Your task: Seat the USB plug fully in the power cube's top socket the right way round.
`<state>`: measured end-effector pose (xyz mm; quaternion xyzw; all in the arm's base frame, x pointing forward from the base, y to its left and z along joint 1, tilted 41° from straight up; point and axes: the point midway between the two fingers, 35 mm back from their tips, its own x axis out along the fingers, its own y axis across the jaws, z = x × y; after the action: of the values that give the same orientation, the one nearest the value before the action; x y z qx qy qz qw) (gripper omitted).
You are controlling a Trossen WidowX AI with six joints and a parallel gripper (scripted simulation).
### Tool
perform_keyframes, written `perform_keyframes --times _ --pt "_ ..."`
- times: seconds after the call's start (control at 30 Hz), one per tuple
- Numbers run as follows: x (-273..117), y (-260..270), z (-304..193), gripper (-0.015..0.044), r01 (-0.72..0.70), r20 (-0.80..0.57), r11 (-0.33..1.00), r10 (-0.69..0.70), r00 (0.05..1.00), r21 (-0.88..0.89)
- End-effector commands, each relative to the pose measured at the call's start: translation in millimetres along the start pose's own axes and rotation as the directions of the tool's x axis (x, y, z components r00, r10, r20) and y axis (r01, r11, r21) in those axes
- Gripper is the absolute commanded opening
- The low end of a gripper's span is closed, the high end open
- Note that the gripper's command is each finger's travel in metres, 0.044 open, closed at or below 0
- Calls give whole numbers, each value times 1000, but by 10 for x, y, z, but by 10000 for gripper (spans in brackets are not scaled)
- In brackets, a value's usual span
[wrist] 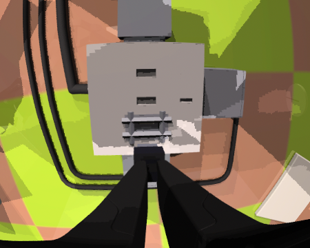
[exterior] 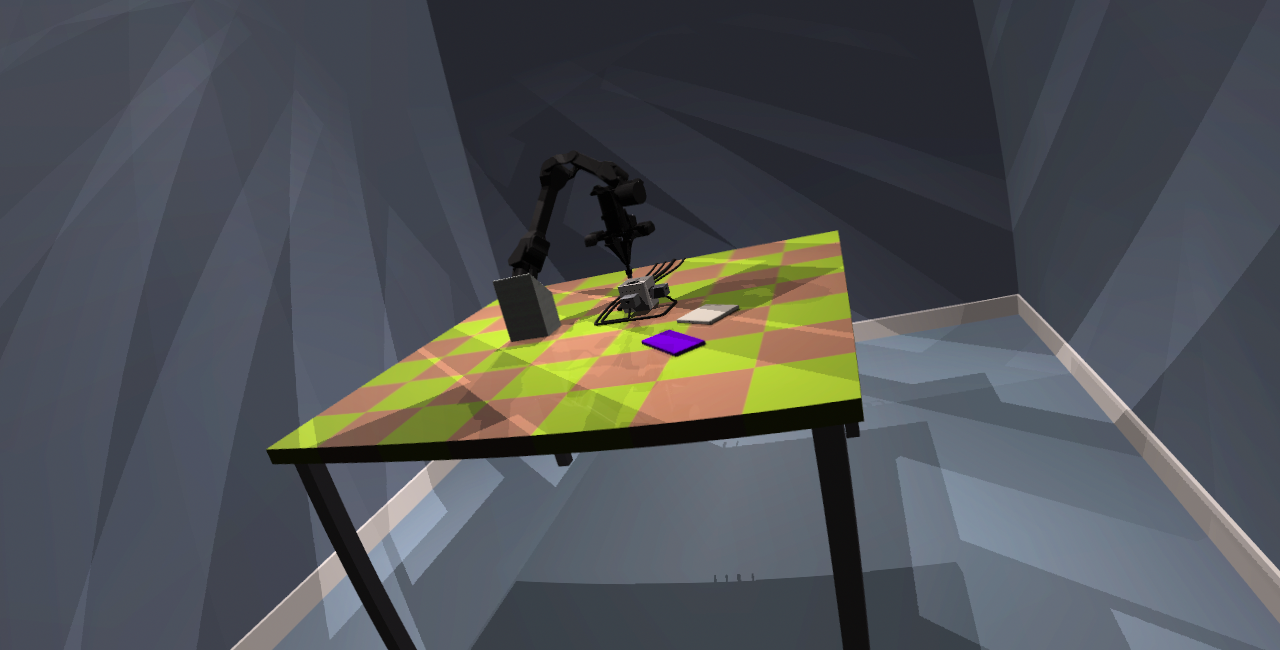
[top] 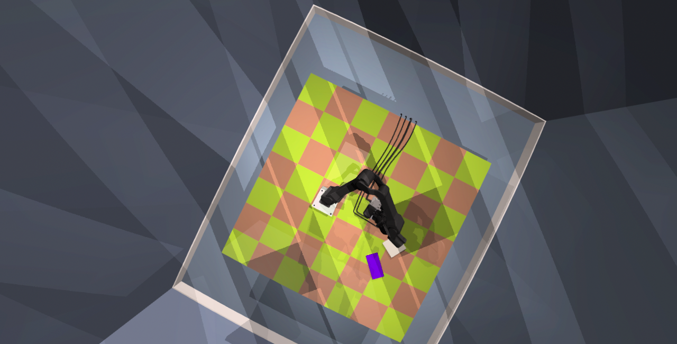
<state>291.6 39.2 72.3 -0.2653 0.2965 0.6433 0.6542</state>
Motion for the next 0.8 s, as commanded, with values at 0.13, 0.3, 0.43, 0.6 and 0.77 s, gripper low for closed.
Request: perform_keyframes --times 0.13,0.3,0.43,0.6,0.77 --pt "12 -2 7 0 1 10 1000 -1 1000 -7" --pt "18 -2 10 0 1 14 1000 -1 1000 -7" --pt "23 -2 13 0 1 17 1000 -1 1000 -8" --pt "29 -2 16 0 1 22 1000 -1 1000 -8" --pt "35 -2 18 0 1 26 1000 -1 1000 -9"
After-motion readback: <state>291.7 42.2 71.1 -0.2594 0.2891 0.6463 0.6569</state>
